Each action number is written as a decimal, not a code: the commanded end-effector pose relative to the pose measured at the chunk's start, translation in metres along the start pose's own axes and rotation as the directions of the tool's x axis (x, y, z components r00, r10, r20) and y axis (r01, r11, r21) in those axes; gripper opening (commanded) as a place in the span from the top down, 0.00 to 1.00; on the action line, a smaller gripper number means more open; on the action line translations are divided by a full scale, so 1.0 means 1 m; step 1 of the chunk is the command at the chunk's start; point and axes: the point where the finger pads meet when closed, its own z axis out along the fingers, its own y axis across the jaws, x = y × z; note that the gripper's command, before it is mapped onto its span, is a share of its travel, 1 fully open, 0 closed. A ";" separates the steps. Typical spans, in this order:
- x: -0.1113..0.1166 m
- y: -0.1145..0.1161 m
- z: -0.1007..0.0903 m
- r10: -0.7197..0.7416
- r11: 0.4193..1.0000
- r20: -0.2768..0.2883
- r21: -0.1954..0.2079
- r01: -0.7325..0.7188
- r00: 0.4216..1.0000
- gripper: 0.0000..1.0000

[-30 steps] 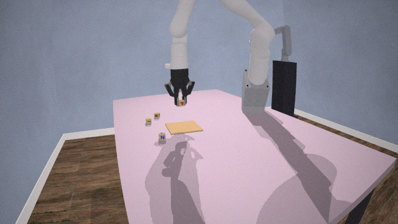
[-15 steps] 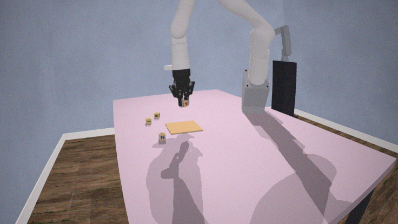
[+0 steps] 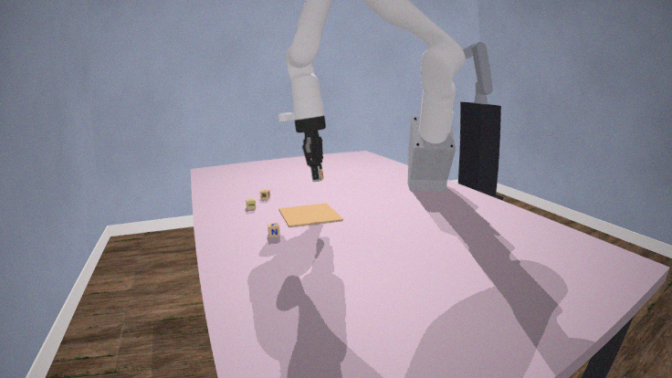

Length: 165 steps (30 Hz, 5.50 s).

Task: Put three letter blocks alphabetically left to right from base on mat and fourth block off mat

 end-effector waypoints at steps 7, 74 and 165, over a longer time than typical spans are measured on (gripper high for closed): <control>-0.005 0.006 0.001 -0.298 0.954 0.015 0.021 0.297 0.955 0.79; 0.044 0.047 -0.012 -0.867 -0.497 0.084 -0.097 0.862 -0.490 0.79; 0.057 0.050 0.082 -0.867 -0.497 0.084 -0.096 0.862 -0.491 0.79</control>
